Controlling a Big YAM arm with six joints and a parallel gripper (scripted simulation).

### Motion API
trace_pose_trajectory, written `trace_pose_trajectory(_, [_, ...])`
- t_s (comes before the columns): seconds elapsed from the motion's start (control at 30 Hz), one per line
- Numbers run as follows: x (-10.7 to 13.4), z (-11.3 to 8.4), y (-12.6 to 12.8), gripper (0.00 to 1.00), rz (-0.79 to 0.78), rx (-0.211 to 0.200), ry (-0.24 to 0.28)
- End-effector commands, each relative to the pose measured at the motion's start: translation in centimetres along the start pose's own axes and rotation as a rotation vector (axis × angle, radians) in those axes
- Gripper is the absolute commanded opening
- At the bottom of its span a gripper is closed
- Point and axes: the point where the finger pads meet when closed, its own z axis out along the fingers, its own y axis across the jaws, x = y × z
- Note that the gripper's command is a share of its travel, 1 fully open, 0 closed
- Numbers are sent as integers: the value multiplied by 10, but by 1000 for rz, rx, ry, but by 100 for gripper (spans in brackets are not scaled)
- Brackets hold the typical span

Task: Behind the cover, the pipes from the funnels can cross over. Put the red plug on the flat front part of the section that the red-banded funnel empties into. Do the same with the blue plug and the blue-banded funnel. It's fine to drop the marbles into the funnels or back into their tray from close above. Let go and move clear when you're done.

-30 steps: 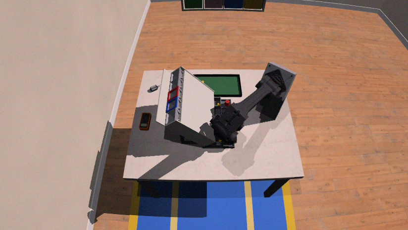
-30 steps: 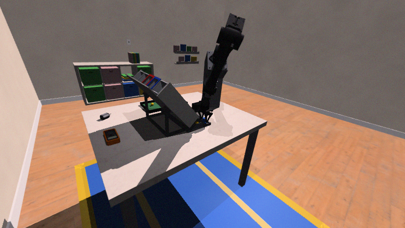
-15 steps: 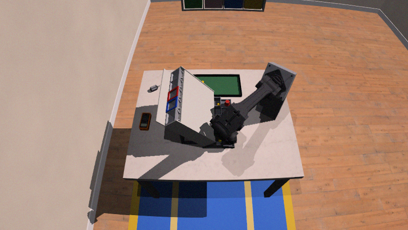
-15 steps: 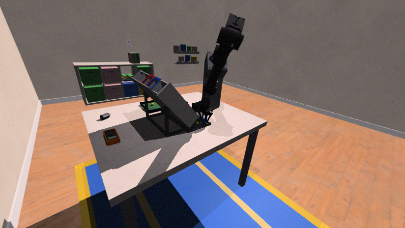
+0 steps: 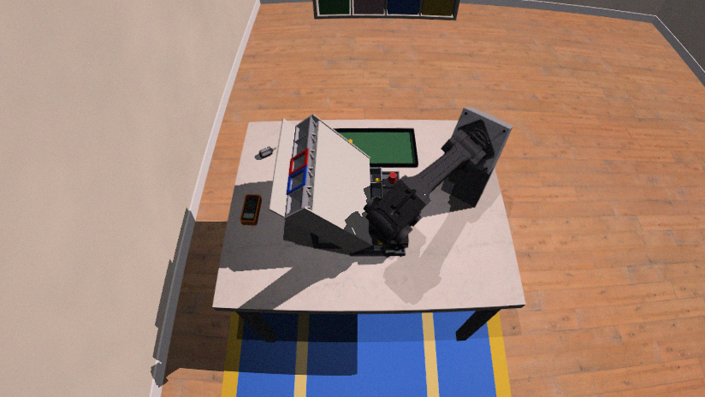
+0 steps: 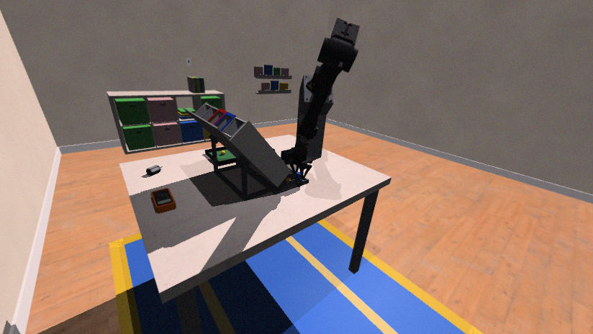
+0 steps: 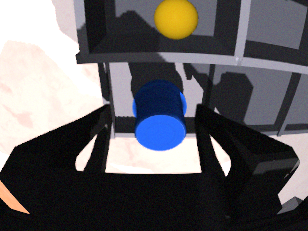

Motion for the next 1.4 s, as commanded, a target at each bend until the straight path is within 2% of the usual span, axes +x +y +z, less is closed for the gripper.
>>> trace_pose_trajectory(0.0, [9, -16, -13, 59, 8, 25, 15])
trace_pose_trajectory(0.57, [9, -33, -13, 59, 7, 24, 14])
trace_pose_trajectory(1.2, [10, -37, -15, 59, 11, 29, 17])
trace_pose_trajectory(1.37, [9, -45, -12, 59, 5, 24, 13])
